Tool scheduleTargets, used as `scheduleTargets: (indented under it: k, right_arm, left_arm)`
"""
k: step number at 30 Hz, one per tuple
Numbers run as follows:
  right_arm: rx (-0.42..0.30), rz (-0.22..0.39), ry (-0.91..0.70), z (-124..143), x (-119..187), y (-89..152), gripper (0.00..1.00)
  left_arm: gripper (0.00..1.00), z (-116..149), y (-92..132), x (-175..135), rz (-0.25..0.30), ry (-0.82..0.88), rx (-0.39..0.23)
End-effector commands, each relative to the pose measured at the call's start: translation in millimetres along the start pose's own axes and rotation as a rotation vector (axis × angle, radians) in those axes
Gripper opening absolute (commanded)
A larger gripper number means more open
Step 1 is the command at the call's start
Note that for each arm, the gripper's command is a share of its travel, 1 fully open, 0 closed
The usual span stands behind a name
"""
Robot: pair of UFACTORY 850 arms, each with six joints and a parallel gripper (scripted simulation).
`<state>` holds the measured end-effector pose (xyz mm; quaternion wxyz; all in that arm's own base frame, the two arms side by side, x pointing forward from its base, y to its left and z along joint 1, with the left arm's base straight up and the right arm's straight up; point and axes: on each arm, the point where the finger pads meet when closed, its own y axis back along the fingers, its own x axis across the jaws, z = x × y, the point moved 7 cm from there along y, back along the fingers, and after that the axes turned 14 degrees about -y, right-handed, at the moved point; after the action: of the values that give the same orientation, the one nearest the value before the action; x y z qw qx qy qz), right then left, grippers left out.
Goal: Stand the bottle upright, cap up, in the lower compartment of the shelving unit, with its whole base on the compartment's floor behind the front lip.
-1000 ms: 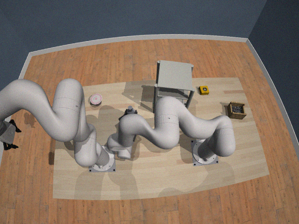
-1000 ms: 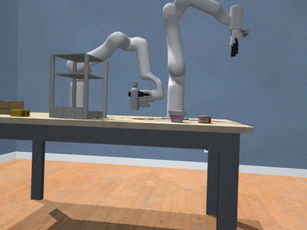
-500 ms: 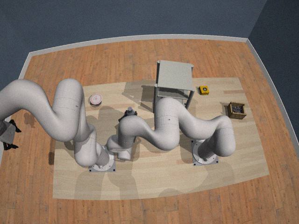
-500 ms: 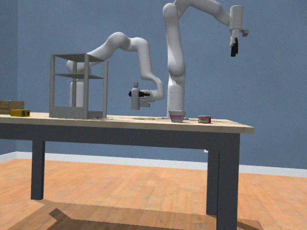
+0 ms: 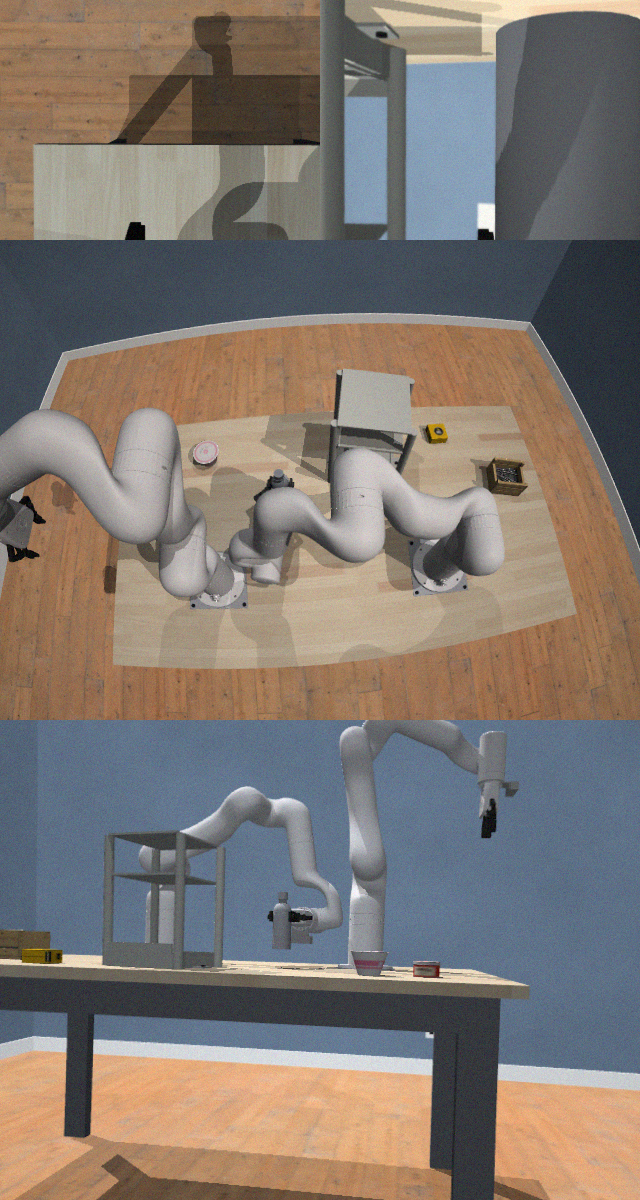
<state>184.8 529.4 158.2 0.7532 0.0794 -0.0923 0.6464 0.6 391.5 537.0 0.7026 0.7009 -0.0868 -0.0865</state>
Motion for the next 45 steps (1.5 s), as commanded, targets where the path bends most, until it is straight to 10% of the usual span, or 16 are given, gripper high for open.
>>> scheduleTargets:
  k: [1, 45]
  right_arm:
    - [-0.001, 0.0, -0.002, 0.9, -0.3, 0.1, 0.0]
    - [-0.001, 0.0, -0.002, 14.4, -54.8, 0.1, 0.0]
  left_arm:
    - [1.0, -0.3, 1.0, -0.1, -0.001, 0.0, 0.002]
    - [1.0, -0.3, 1.0, -0.1, -0.001, 0.0, 0.002]
